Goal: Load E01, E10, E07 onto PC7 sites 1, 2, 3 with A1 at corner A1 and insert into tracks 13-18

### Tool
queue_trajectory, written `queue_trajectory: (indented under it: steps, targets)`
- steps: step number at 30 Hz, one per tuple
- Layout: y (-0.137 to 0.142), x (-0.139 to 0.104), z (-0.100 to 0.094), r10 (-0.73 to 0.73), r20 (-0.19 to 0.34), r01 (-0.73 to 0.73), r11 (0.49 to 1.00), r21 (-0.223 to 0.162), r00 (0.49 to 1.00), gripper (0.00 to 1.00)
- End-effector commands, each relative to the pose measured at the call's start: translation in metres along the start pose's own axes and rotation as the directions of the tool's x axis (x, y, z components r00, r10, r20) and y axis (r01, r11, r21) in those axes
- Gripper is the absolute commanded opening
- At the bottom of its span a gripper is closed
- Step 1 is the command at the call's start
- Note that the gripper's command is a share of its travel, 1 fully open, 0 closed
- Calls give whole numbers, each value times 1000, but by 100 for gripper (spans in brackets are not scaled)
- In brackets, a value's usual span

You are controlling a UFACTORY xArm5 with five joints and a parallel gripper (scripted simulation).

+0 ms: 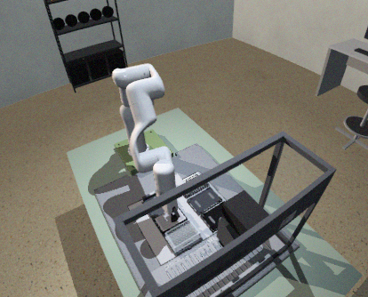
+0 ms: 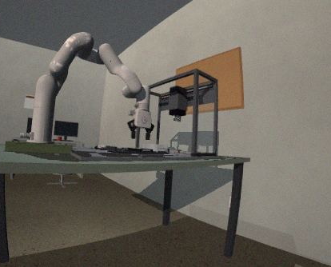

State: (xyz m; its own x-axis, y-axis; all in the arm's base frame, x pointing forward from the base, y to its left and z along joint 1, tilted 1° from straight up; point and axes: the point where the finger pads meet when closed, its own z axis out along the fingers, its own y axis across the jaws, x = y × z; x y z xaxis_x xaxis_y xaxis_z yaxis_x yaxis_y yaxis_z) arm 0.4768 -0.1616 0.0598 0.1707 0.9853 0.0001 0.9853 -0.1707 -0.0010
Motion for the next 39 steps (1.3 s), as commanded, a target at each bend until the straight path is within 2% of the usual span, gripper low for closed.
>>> queue_trajectory:
  steps: [1,34,39]
  targets:
    - [1,0,-9,0,-19,0,1000,-7,1000,100]
    - [1,-1,-57,0,-19,0,1000,-7,1000,100]
    - [1,-1,-59,0,-19,0,1000,-7,1000,100]
